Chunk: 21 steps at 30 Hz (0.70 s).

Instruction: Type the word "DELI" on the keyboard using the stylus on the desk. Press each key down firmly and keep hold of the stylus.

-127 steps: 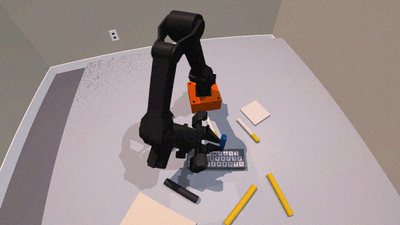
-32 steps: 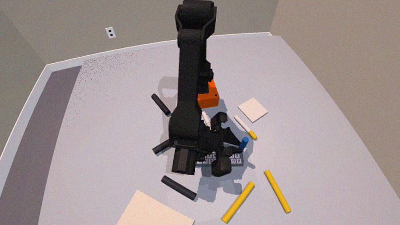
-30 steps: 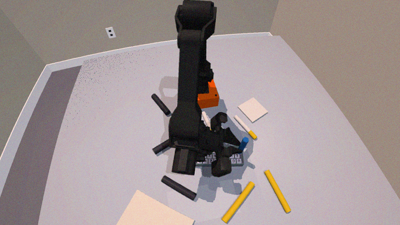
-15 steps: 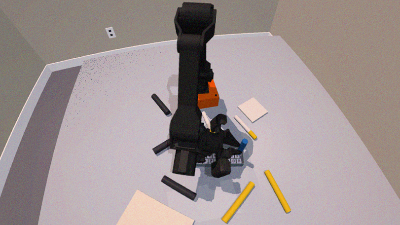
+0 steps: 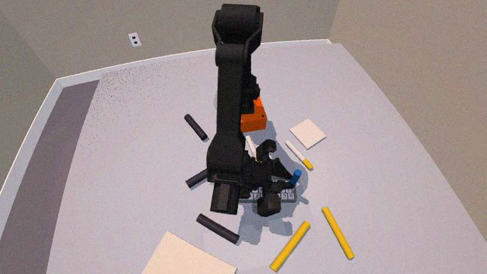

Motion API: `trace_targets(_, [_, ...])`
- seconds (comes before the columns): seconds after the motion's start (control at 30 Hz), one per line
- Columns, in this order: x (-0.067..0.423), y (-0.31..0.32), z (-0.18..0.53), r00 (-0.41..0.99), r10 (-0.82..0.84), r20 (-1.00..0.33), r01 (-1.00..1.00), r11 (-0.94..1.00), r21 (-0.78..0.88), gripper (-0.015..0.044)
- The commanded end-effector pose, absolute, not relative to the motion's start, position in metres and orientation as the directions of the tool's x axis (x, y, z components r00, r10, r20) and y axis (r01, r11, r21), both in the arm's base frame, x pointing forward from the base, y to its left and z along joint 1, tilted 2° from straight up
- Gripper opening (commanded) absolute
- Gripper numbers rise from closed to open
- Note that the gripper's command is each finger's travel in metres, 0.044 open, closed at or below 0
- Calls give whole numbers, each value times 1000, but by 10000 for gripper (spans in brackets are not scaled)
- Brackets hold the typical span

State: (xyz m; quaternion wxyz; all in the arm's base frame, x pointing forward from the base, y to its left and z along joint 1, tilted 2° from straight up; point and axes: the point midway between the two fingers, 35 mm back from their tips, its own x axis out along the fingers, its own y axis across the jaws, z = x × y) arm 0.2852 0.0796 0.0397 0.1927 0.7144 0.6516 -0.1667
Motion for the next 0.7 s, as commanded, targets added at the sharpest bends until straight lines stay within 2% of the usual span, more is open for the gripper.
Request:
trace_targets(0.0, [285,80,41,96,868,-487,995,-78,56,81])
trace_targets(0.3, [284,80,77,96,868,-487,995,-78,57,81])
trace_targets(0.5, [283,80,74,95,867,-490,995,-78,56,85])
trace_targets(0.6, [283,80,74,95,867,-490,995,-78,56,65])
trace_targets(0.67, [283,78,74,95,867,-489,995,-78,56,12])
